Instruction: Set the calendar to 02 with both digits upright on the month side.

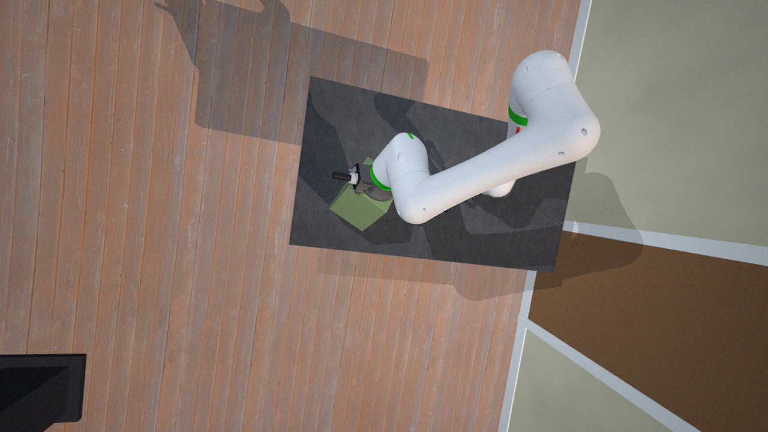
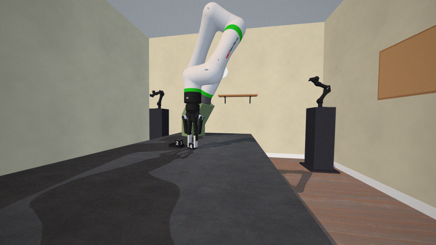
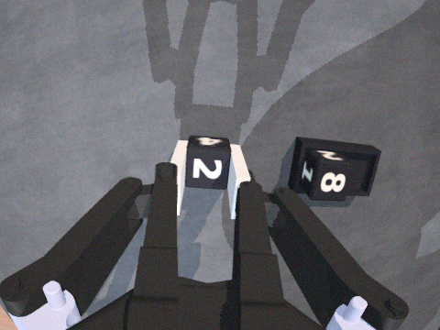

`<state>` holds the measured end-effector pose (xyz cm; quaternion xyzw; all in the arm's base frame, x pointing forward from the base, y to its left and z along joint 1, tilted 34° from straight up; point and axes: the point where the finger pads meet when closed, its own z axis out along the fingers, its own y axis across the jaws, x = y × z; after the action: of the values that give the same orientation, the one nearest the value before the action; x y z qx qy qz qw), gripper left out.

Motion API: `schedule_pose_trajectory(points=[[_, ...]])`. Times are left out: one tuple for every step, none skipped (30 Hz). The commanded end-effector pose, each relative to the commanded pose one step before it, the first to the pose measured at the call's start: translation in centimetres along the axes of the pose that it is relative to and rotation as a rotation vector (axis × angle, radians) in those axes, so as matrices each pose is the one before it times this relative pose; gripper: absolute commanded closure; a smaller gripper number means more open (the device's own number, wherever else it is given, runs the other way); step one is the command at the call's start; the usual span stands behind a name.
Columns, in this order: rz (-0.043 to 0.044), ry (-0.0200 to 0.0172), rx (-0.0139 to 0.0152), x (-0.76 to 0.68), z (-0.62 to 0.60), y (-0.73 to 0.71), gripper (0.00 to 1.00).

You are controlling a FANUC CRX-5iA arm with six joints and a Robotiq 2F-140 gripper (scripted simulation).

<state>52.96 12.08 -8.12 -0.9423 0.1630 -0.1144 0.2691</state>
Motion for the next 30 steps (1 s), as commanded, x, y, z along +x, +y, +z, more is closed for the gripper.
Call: schedule_pose_trajectory(points=[[0.00004, 0.00032, -0.00012, 0.019, -0.013, 0.008, 0.83], [0.0, 0.0, 0.0, 0.0, 0.0, 0.0, 0.83], [0.0, 0.0, 0.0, 0.0, 0.0, 0.0, 0.83], [0.0, 0.0, 0.0, 0.0, 0.0, 0.0, 0.83], [0.0, 0.0, 0.0, 0.0, 0.0, 0.0, 0.83], [0.0, 0.0, 0.0, 0.0, 0.0, 0.0, 0.83], [0.0, 0.0, 0.0, 0.0, 0.0, 0.0, 0.83], [0.0, 0.0, 0.0, 0.0, 0.0, 0.0, 0.8], [0.0, 0.0, 0.0, 0.0, 0.0, 0.0, 0.8], [0.0, 0.0, 0.0, 0.0, 0.0, 0.0, 0.8], [0.0, 0.0, 0.0, 0.0, 0.0, 0.0, 0.78], [0.0, 0.0, 0.0, 0.0, 0.0, 0.0, 0.78], [0.0, 0.0, 0.0, 0.0, 0.0, 0.0, 0.78], [0.0, 0.0, 0.0, 0.0, 0.0, 0.0, 0.76], [0.0, 0.0, 0.0, 0.0, 0.0, 0.0, 0.76], [0.0, 0.0, 0.0, 0.0, 0.0, 0.0, 0.76], [0.0, 0.0, 0.0, 0.0, 0.0, 0.0, 0.73], [0.0, 0.0, 0.0, 0.0, 0.0, 0.0, 0.73], [0.0, 0.0, 0.0, 0.0, 0.0, 0.0, 0.73], [0.0, 0.0, 0.0, 0.0, 0.0, 0.0, 0.73], [0.0, 0.0, 0.0, 0.0, 0.0, 0.0, 0.73], [0.0, 0.0, 0.0, 0.0, 0.0, 0.0, 0.71], [0.0, 0.0, 0.0, 0.0, 0.0, 0.0, 0.71], [0.0, 0.0, 0.0, 0.0, 0.0, 0.0, 0.71], [0.0, 0.0, 0.0, 0.0, 0.0, 0.0, 0.71], [0.0, 0.0, 0.0, 0.0, 0.0, 0.0, 0.71], [0.0, 0.0, 0.0, 0.0, 0.0, 0.0, 0.71], [0.0, 0.0, 0.0, 0.0, 0.0, 0.0, 0.71], [0.0, 0.0, 0.0, 0.0, 0.0, 0.0, 0.71], [0.0, 0.0, 0.0, 0.0, 0.0, 0.0, 0.71]])
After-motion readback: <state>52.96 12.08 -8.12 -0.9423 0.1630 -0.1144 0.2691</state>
